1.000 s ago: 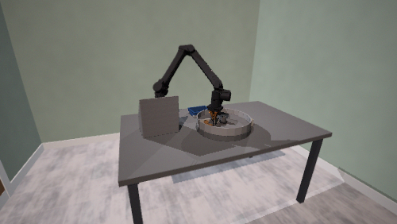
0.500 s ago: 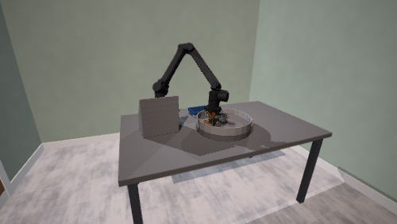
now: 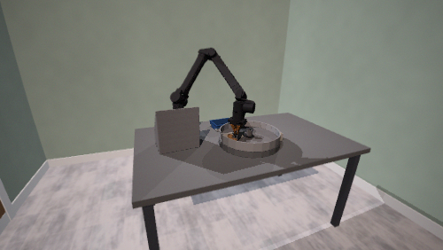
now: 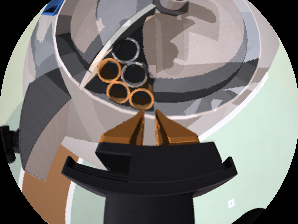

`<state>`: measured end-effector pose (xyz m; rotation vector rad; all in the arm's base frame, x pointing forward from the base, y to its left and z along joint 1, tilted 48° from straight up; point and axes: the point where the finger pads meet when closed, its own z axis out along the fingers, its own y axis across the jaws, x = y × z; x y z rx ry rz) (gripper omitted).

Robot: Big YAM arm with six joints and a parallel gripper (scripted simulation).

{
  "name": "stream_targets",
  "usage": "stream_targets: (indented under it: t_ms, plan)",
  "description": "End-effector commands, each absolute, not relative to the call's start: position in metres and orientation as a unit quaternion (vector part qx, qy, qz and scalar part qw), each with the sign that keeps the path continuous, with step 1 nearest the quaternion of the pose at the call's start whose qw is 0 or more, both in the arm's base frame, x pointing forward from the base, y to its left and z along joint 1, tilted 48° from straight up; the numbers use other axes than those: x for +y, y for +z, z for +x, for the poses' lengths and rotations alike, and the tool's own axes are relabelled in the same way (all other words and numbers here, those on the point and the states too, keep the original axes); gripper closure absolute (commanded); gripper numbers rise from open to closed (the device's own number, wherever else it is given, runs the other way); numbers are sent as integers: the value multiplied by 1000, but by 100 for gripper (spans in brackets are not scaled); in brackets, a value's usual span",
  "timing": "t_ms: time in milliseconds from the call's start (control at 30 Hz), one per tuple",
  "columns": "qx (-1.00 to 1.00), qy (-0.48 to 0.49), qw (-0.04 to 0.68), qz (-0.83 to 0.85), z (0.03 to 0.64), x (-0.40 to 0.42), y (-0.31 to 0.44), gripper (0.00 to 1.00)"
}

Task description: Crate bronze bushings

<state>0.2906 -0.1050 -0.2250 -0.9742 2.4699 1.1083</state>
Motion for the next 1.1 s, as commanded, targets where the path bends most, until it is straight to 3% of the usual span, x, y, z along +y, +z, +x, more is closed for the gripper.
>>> stream_targets:
  t_ms: [0,1067]
  plan:
    - [854,366,146,-340,303,-120,-224,85]
    - [856,361,150,-338,306,-127,-225,85]
